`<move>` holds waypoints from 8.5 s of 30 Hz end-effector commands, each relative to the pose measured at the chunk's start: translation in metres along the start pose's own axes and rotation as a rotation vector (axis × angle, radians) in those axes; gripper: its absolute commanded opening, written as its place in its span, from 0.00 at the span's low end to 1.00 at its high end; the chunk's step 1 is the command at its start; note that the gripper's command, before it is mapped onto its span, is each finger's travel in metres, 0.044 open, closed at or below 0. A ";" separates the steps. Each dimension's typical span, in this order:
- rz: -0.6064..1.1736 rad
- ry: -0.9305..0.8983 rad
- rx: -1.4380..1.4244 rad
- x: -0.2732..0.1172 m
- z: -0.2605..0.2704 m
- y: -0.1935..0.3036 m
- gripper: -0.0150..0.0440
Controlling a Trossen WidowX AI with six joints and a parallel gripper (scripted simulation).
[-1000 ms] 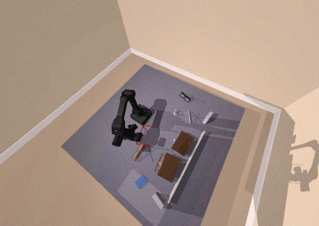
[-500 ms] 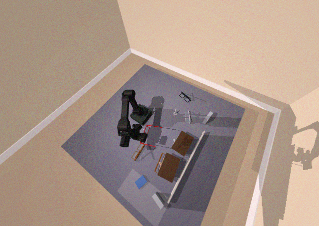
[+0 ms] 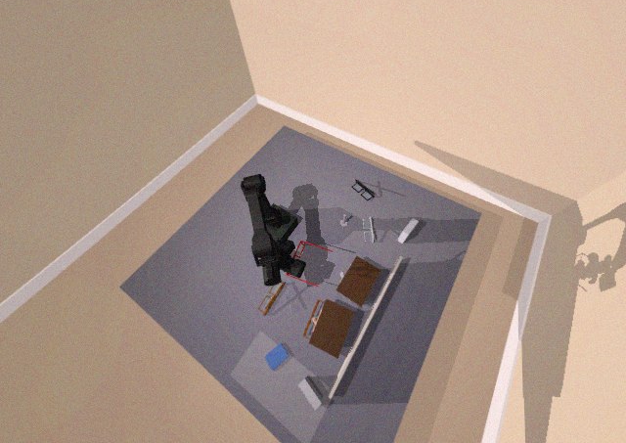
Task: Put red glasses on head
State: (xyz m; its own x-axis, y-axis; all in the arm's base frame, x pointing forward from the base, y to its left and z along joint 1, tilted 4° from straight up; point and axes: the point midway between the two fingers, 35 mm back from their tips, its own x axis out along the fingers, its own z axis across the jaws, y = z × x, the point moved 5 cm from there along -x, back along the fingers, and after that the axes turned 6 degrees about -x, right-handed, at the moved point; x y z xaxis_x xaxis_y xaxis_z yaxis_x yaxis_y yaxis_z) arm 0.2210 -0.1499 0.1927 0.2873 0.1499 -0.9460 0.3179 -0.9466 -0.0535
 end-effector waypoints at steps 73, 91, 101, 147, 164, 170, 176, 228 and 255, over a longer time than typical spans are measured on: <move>0.151 -0.305 0.158 0.097 -0.023 -0.075 0.25; 0.151 -0.305 0.158 0.111 -0.019 -0.076 0.25; 0.151 -0.304 0.158 0.116 -0.019 -0.077 0.25; 0.164 -0.298 0.156 0.130 -0.069 -0.063 0.25; 0.167 -0.296 0.156 0.135 -0.092 -0.057 0.25; 0.167 -0.295 0.155 0.136 -0.100 -0.054 0.25; 0.168 -0.294 0.155 0.138 -0.108 -0.052 0.25; 0.169 -0.289 0.155 0.154 -0.165 -0.035 0.25; 0.169 -0.289 0.155 0.156 -0.164 -0.035 0.25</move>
State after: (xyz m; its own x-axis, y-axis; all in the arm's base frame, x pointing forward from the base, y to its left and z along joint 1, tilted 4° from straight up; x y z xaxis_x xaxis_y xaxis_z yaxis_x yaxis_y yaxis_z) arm 0.4032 -0.0461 0.1009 0.0519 -0.0734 -0.9959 0.1433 -0.9864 0.0802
